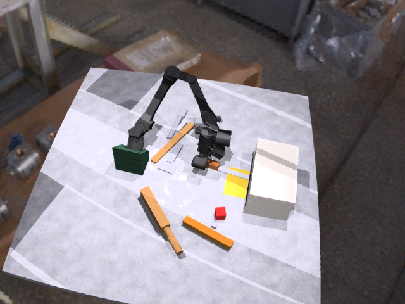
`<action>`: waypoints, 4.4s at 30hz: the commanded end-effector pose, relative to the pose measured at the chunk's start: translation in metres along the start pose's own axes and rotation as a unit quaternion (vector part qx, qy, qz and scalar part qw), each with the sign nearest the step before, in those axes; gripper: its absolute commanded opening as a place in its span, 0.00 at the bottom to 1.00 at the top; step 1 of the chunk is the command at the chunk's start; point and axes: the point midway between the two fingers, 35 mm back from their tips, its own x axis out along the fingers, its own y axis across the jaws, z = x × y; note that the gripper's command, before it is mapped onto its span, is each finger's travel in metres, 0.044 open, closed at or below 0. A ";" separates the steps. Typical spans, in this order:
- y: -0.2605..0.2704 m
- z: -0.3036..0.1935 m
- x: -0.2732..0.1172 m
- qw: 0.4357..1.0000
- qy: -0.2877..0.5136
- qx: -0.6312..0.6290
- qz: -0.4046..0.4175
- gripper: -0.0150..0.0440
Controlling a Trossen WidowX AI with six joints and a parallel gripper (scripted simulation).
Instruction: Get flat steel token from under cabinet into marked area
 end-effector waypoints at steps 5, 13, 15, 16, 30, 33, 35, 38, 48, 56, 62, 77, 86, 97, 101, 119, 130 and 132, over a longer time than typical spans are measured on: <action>0.000 -0.012 0.001 1.000 0.003 0.005 0.000 0.25; 0.001 -0.022 0.001 1.000 0.003 0.005 0.000 0.25; 0.001 -0.024 0.001 1.000 0.003 0.005 0.000 0.25; 0.001 -0.025 0.001 1.000 0.003 0.005 0.000 0.25; 0.002 -0.042 0.001 1.000 0.003 0.006 0.000 0.25; 0.002 -0.045 0.001 1.000 0.003 0.006 0.000 0.25; 0.002 -0.048 0.001 1.000 0.003 0.006 0.000 0.25; 0.003 -0.051 0.001 1.000 0.004 0.006 0.000 0.25; 0.004 -0.064 0.001 1.000 0.004 0.006 0.000 0.25; 0.004 -0.073 0.001 1.000 0.004 0.006 0.000 0.25; 0.005 -0.077 0.001 1.000 0.004 0.006 0.000 0.25; 0.017 -0.077 -0.002 1.000 0.003 0.007 0.000 0.25; 0.021 -0.079 -0.003 1.000 0.004 0.010 0.000 0.30; 0.020 -0.079 -0.002 1.000 0.005 0.010 0.000 0.59; 0.020 -0.079 -0.002 1.000 0.005 0.010 0.000 0.71; 0.021 -0.080 0.000 1.000 0.003 0.005 0.001 0.58; 0.021 -0.080 0.000 1.000 0.003 0.005 0.001 0.39; 0.021 -0.080 0.000 1.000 0.003 0.005 0.001 0.30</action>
